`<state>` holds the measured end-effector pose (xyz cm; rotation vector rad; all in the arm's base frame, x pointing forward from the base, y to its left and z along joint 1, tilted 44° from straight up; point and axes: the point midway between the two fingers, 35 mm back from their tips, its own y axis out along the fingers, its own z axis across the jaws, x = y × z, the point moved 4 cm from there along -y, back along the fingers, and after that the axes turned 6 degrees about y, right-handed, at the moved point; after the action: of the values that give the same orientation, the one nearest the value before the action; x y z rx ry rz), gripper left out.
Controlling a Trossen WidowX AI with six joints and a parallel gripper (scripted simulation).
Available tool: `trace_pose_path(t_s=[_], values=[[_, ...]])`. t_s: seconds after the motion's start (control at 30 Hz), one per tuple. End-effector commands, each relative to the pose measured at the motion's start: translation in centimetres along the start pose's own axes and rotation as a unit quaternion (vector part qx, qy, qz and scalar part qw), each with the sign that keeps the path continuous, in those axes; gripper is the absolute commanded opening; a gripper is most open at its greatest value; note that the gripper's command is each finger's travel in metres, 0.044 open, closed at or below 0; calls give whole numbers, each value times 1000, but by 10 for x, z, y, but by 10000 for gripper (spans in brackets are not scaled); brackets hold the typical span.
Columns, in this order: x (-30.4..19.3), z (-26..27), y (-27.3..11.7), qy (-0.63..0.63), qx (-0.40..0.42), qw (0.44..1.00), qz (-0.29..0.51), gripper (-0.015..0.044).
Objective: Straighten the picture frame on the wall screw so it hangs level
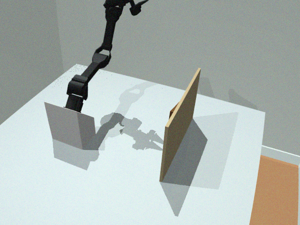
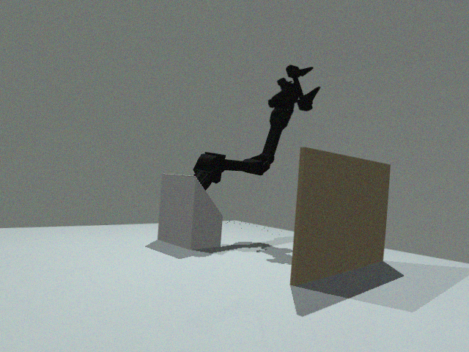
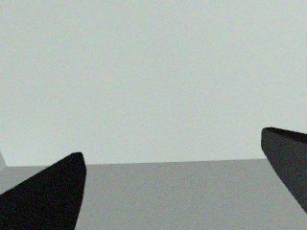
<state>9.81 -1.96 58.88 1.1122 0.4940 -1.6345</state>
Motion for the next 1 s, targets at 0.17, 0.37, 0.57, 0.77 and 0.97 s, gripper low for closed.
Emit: trace_pose_path(t_s=[0.17,0.37,0.57,0.77,0.97], values=[[24,4,7,-11,-13,1000,20,260],[62,-2,25,-8,-20,999,38,260],[102,-30,46,-9,-33,998,44,260],[140,-76,60,-19,-54,998,39,260],[177,-135,59,-42,-82,995,29,260]])
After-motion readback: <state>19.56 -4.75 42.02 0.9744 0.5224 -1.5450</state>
